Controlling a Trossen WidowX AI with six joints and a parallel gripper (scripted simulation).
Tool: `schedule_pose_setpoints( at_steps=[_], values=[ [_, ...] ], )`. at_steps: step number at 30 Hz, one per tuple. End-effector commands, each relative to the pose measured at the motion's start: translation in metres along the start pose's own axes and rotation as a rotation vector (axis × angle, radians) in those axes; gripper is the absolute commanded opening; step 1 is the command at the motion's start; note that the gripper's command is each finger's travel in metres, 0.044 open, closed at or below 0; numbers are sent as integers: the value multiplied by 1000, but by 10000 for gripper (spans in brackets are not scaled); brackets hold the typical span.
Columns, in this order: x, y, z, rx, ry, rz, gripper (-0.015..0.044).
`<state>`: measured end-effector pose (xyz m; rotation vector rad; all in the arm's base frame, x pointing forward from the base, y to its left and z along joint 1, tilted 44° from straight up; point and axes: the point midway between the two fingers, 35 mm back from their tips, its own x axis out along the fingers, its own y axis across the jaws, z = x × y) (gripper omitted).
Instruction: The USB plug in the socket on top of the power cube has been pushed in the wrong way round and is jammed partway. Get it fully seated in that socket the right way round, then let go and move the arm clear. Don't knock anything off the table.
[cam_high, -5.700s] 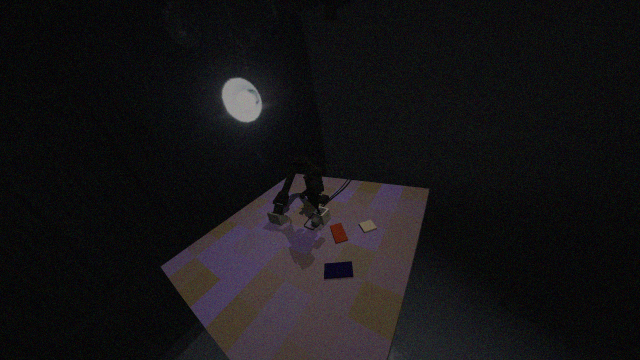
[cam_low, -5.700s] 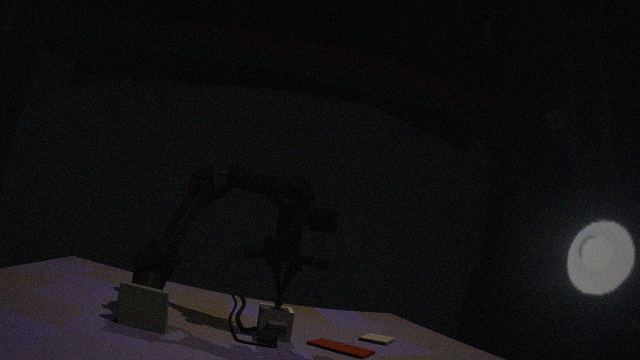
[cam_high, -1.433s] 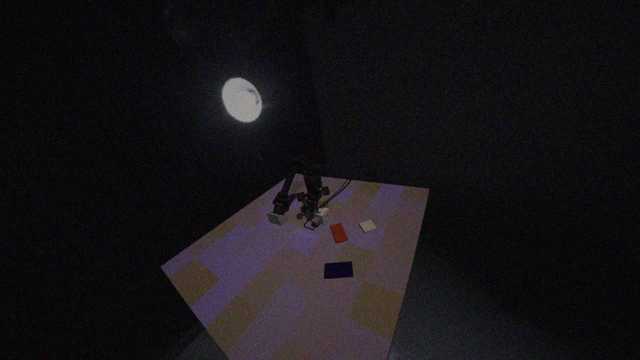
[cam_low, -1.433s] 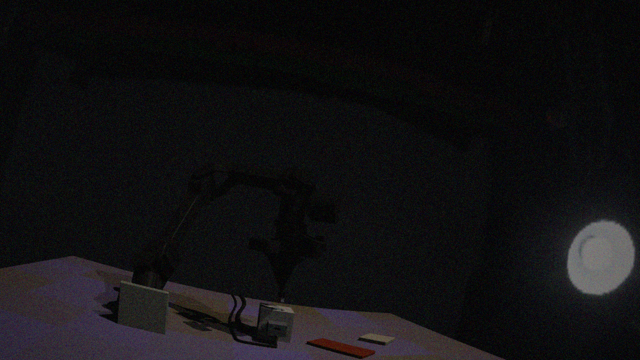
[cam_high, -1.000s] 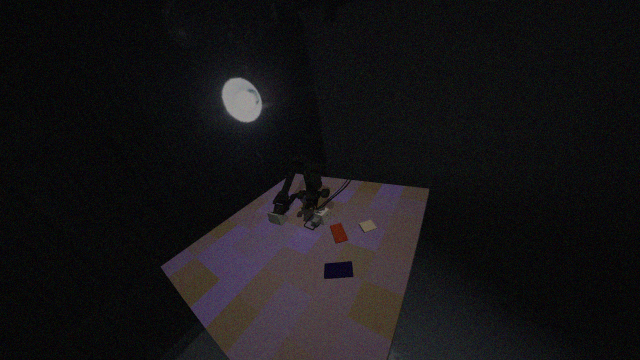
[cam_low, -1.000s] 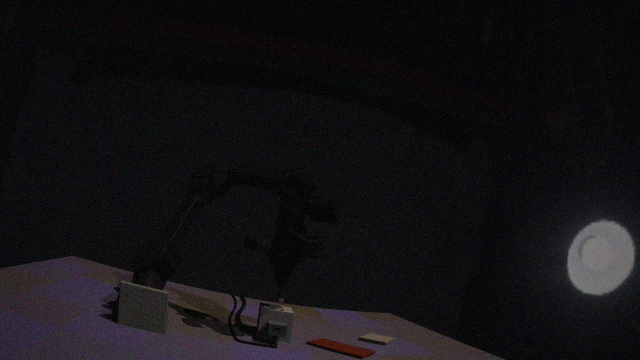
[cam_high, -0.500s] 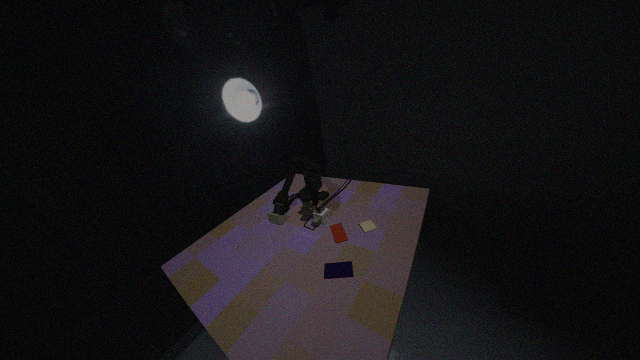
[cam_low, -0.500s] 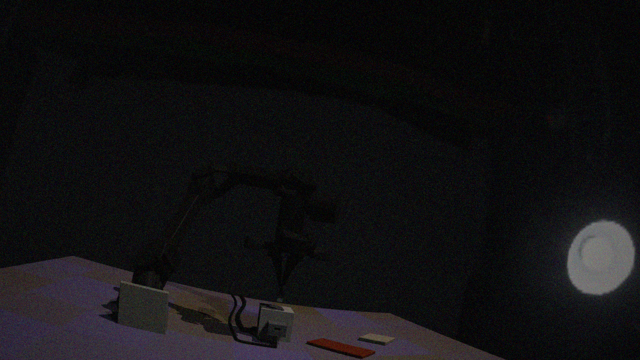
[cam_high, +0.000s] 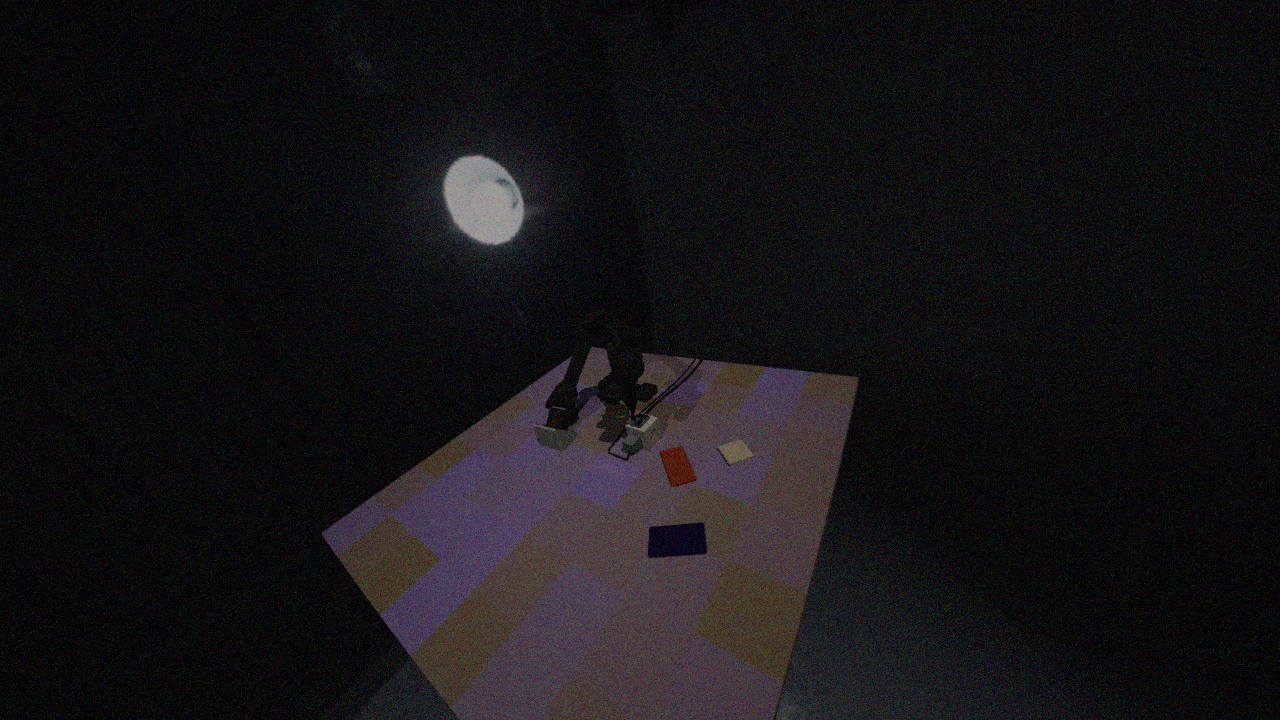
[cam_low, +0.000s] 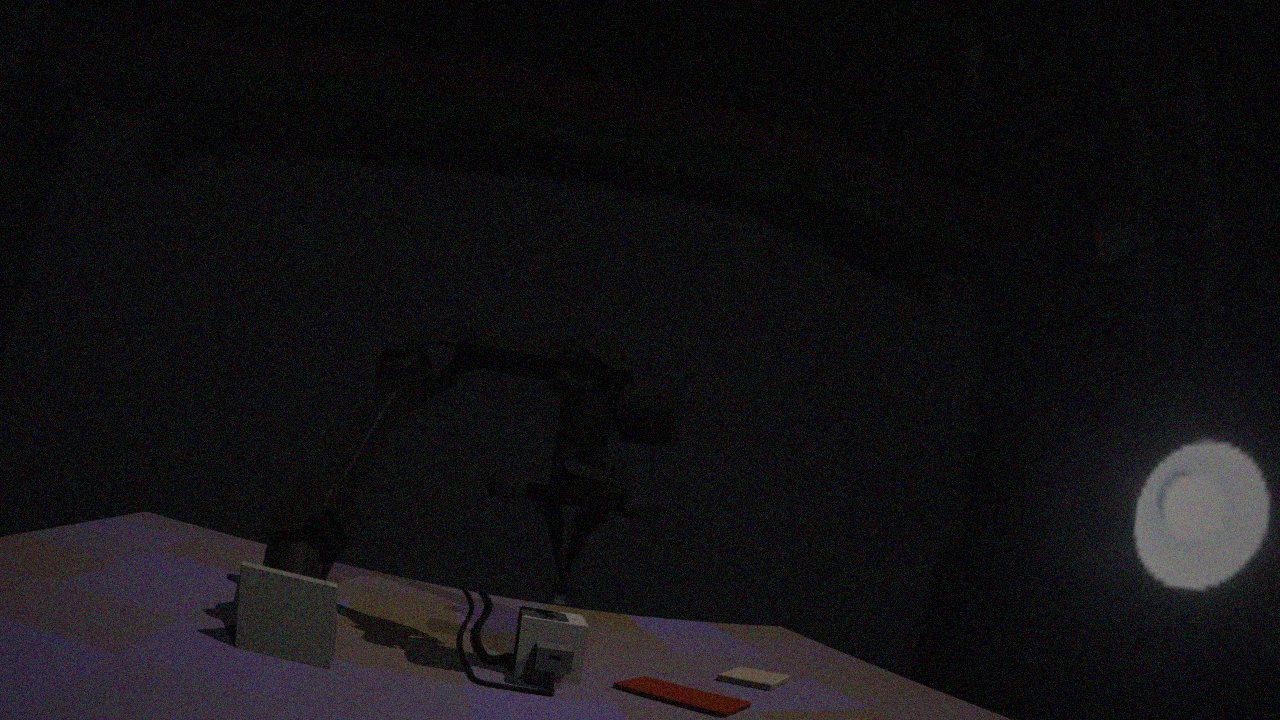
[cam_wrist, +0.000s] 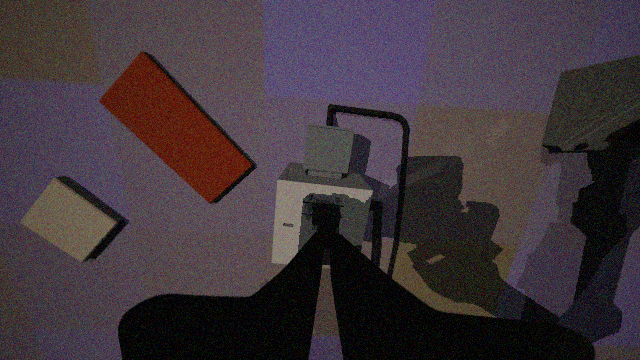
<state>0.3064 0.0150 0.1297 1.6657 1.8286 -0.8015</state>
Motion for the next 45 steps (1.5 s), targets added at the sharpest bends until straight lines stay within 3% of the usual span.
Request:
schedule_pose_setpoints(
  at_steps=[1, 45],
  values=[
    [0, 0, 0, 0, 0, 0, 0],
    [6, 0, -7, 2, 0, 0, 0]
  ],
)
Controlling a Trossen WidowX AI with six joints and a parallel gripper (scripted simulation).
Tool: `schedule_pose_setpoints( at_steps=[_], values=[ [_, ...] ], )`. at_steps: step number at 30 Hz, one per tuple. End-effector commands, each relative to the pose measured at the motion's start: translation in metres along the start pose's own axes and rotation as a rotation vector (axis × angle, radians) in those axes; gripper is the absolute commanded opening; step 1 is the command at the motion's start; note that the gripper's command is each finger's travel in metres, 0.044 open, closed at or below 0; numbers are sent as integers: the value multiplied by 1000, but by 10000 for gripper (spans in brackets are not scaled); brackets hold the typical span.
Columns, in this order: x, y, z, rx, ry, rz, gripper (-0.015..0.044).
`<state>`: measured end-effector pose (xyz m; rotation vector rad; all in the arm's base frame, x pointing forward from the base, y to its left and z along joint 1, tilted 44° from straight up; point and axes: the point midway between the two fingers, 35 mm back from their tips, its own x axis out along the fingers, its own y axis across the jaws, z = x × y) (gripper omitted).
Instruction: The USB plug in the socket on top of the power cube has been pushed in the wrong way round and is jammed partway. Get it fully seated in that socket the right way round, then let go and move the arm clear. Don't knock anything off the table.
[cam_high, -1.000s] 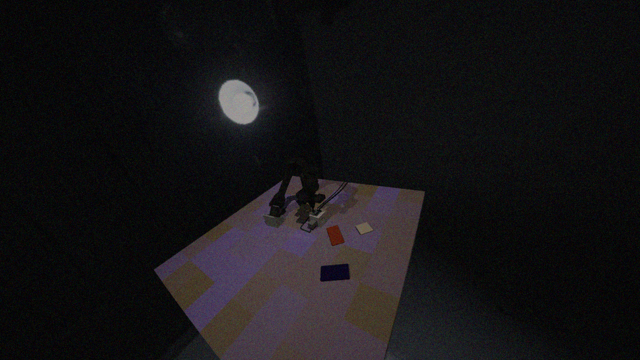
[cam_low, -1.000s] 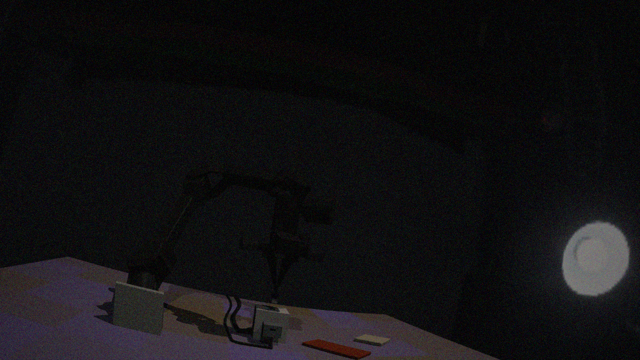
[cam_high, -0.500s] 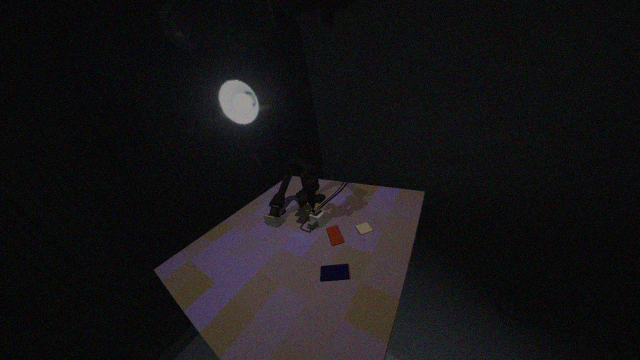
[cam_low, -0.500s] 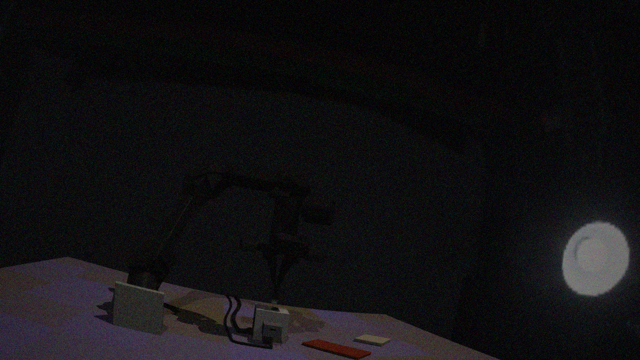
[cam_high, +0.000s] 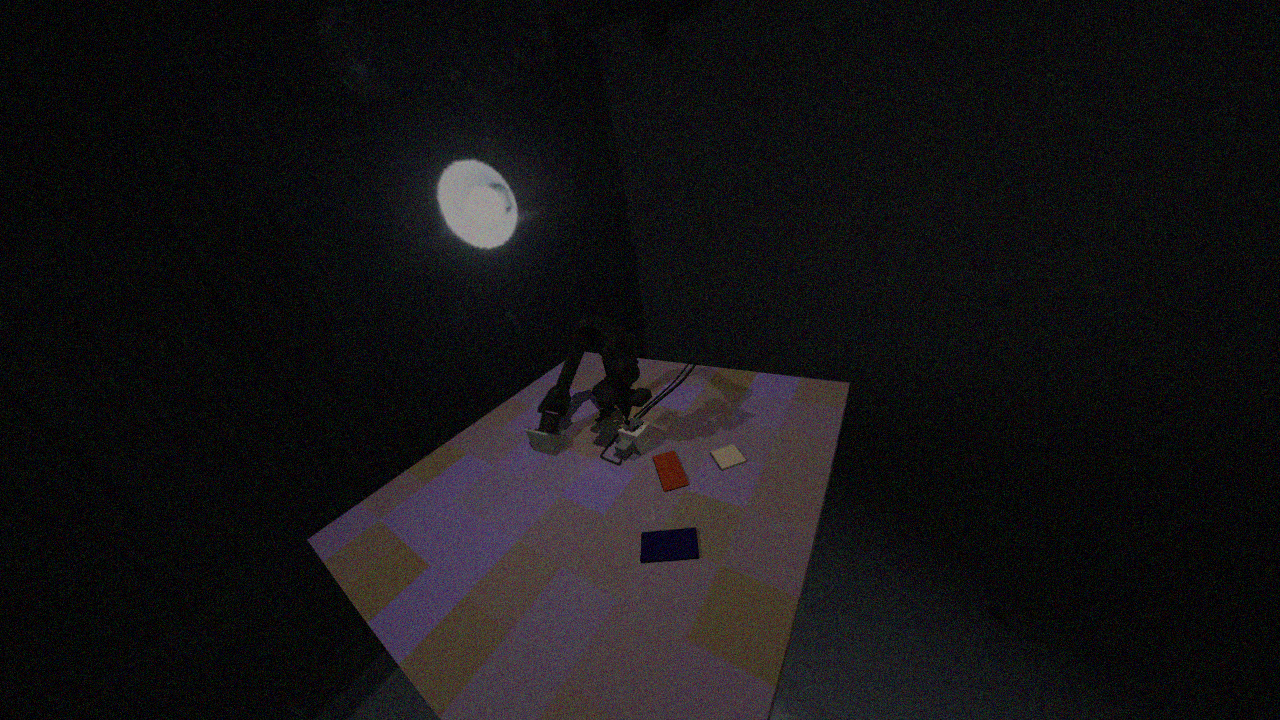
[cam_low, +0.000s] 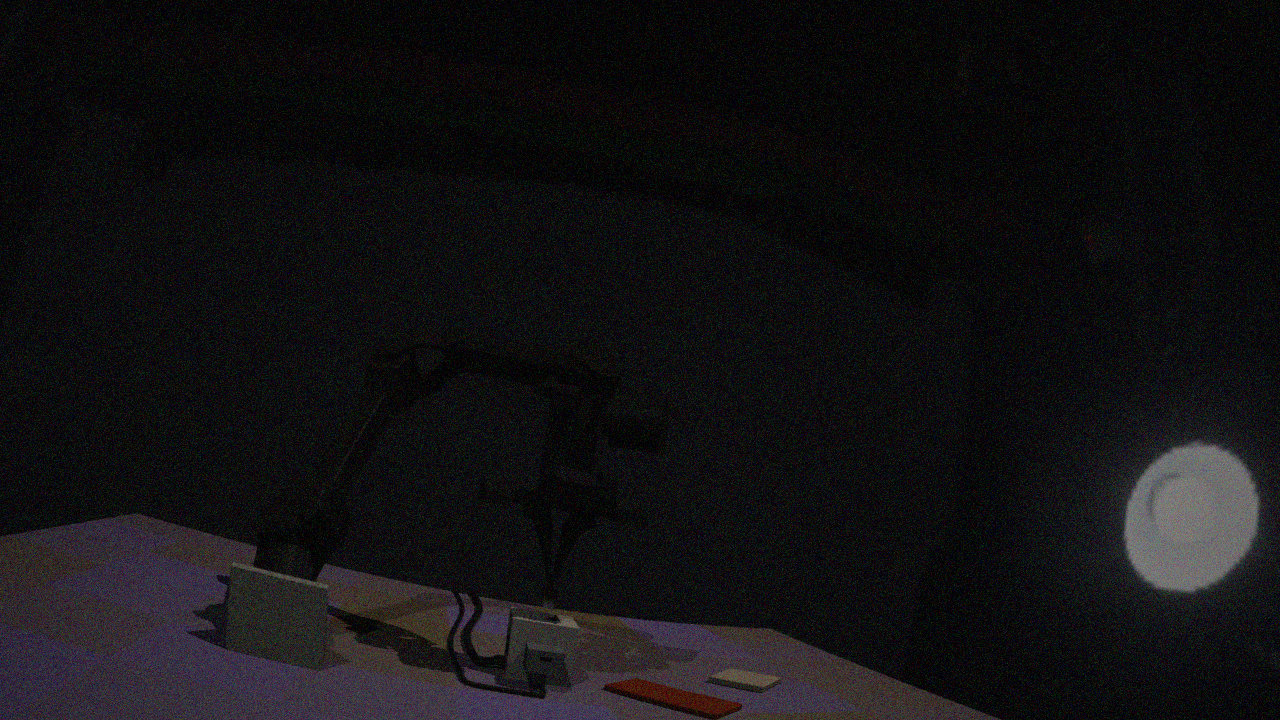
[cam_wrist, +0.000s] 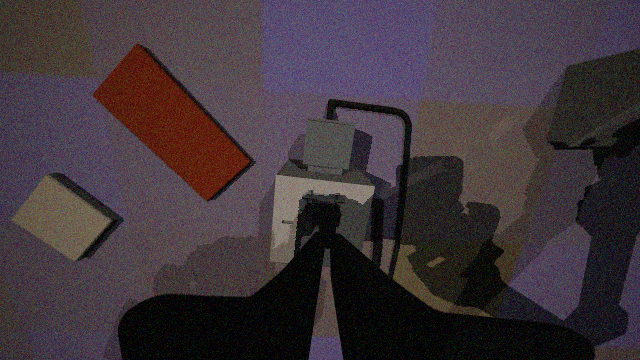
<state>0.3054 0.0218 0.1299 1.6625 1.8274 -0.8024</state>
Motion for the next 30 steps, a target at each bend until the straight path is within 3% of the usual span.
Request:
schedule_pose_setpoints(
  at_steps=[1, 30],
  values=[
    [1, 0, -1, 4, 3, 0, 0],
    [5, 0, -6, 5, 4, 0, 0]
  ],
)
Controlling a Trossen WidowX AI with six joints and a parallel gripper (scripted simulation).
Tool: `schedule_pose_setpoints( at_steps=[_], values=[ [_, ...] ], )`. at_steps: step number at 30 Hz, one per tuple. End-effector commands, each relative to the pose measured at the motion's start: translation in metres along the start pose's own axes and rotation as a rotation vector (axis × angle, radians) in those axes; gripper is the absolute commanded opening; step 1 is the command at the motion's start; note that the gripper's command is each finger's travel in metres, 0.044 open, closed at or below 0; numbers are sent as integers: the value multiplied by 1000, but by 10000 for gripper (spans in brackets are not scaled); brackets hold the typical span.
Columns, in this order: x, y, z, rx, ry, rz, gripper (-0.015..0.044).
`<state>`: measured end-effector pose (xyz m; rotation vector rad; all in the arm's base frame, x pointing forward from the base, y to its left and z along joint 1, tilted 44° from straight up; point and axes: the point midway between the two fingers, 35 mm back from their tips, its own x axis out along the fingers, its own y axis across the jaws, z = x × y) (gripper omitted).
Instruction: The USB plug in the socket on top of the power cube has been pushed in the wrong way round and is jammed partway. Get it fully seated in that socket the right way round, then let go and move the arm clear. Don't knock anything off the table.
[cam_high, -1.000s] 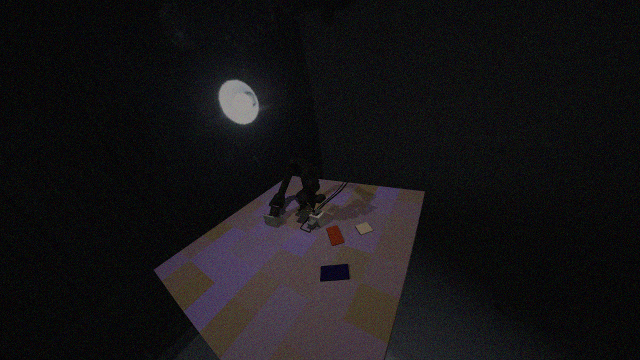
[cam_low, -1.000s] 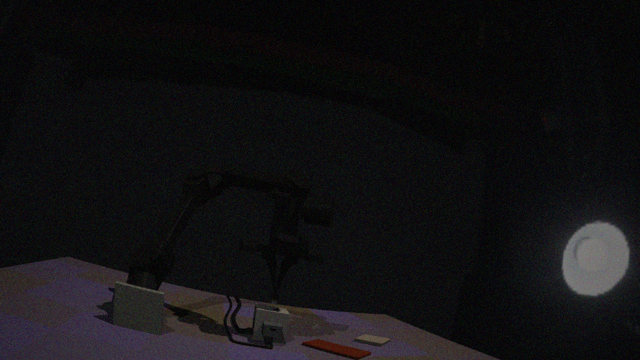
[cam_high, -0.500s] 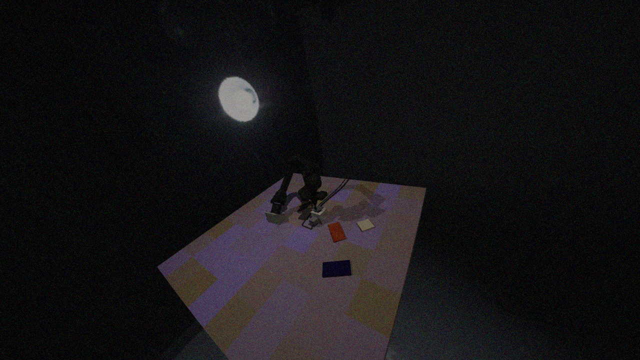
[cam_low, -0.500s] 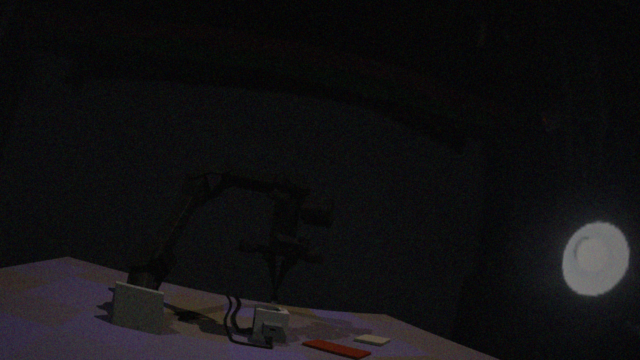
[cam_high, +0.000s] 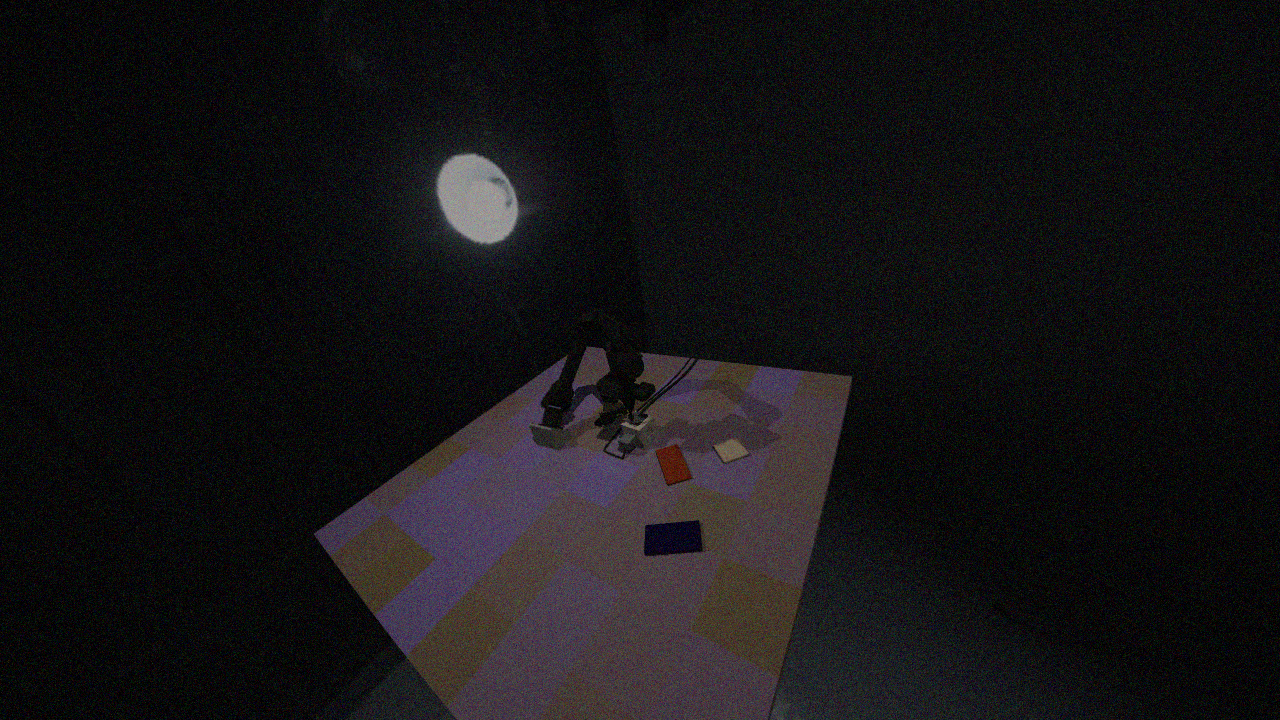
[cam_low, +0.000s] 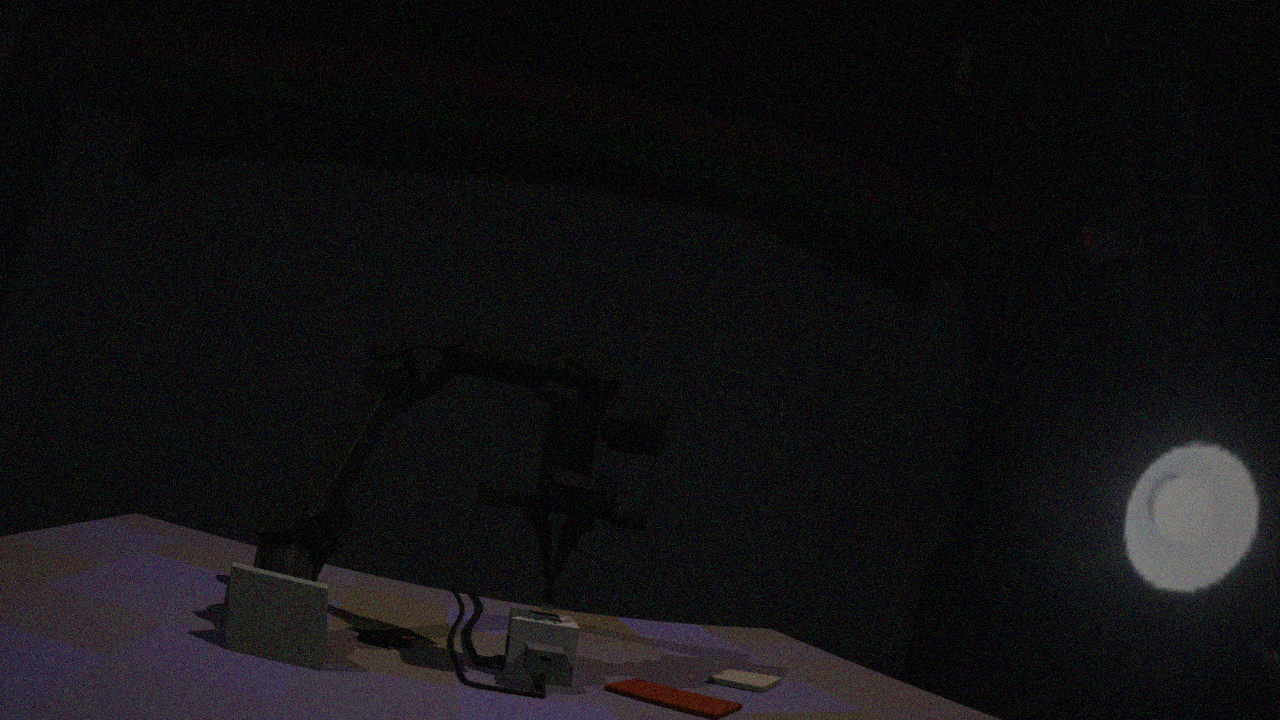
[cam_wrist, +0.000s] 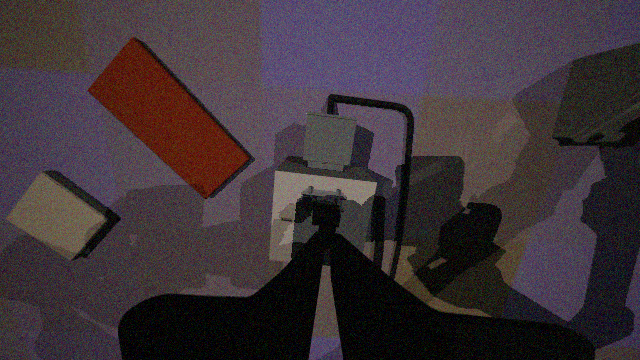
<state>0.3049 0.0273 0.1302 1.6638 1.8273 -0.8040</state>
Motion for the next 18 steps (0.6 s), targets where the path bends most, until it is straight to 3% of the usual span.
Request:
schedule_pose_setpoints(
  at_steps=[1, 18],
  values=[
    [1, 0, -1, 4, 3, 0, 0],
    [3, 0, -4, 5, 3, 0, 0]
  ],
)
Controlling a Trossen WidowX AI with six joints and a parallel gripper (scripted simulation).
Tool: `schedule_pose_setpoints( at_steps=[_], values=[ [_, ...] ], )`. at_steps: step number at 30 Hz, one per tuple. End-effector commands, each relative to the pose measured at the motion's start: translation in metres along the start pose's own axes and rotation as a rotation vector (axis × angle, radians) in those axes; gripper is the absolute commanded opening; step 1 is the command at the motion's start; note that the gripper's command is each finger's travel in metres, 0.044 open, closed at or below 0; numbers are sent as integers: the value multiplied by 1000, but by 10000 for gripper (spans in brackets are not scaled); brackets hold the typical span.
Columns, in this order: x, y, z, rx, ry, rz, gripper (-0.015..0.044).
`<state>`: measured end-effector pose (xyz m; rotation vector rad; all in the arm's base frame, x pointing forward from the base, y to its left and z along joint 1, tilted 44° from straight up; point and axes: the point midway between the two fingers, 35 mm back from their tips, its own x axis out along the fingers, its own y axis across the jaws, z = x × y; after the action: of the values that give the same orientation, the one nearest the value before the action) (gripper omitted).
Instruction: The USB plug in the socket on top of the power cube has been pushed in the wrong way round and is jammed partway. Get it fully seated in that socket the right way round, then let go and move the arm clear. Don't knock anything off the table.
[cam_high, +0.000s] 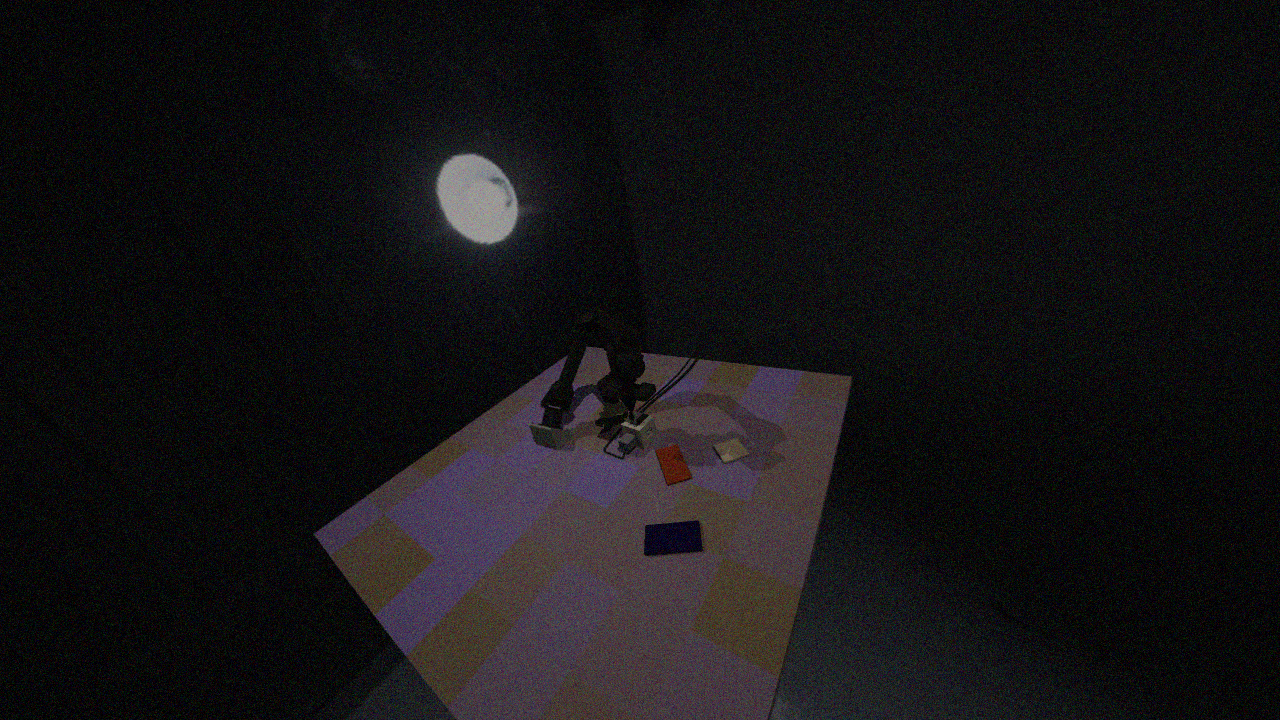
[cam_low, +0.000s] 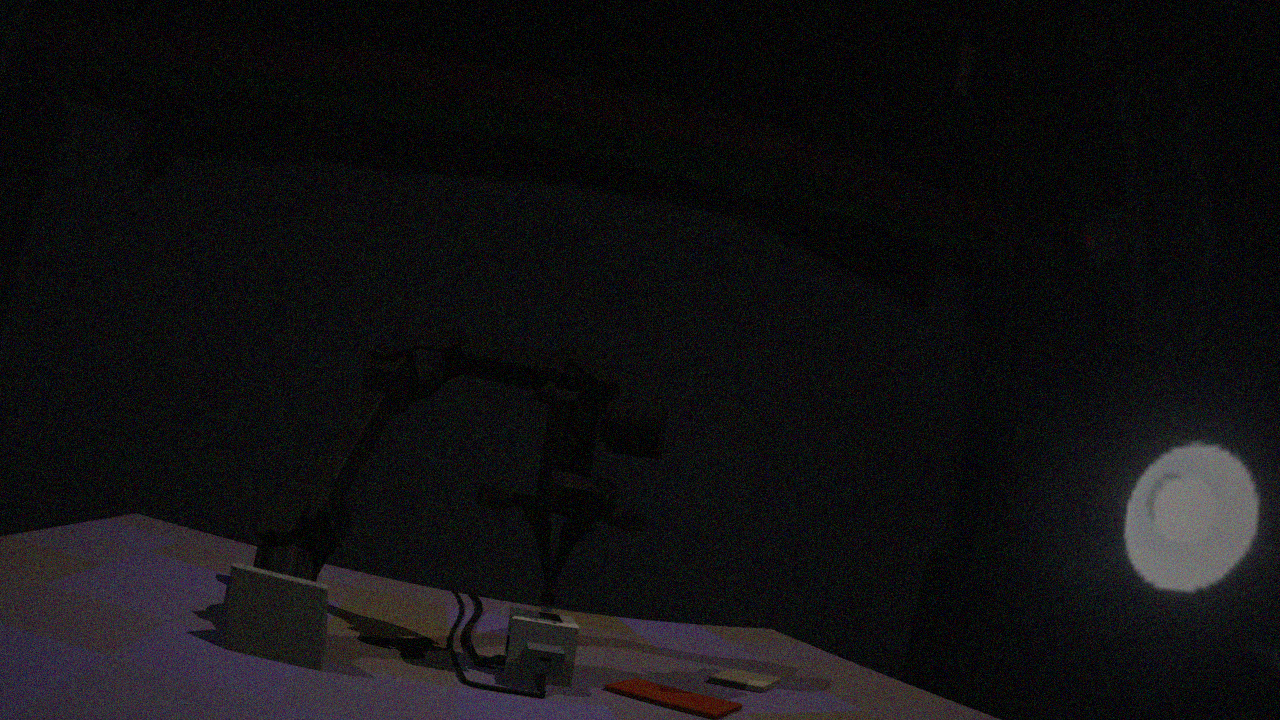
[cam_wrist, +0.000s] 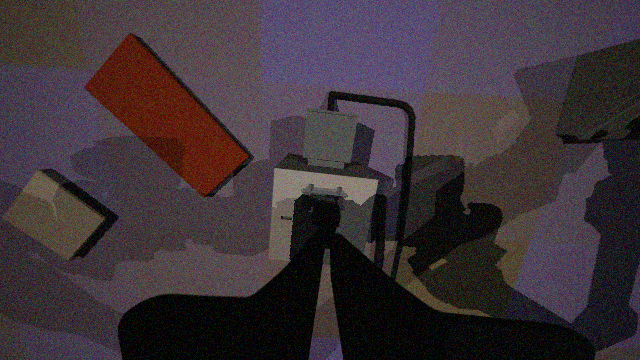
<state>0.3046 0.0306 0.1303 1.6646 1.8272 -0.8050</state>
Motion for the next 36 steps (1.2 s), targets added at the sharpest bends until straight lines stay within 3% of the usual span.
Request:
schedule_pose_setpoints(
  at_steps=[1, 36],
  values=[
    [1, 0, -1, 4, 3, 0, 0],
    [5, 0, -4, 5, 4, 0, 0]
  ],
)
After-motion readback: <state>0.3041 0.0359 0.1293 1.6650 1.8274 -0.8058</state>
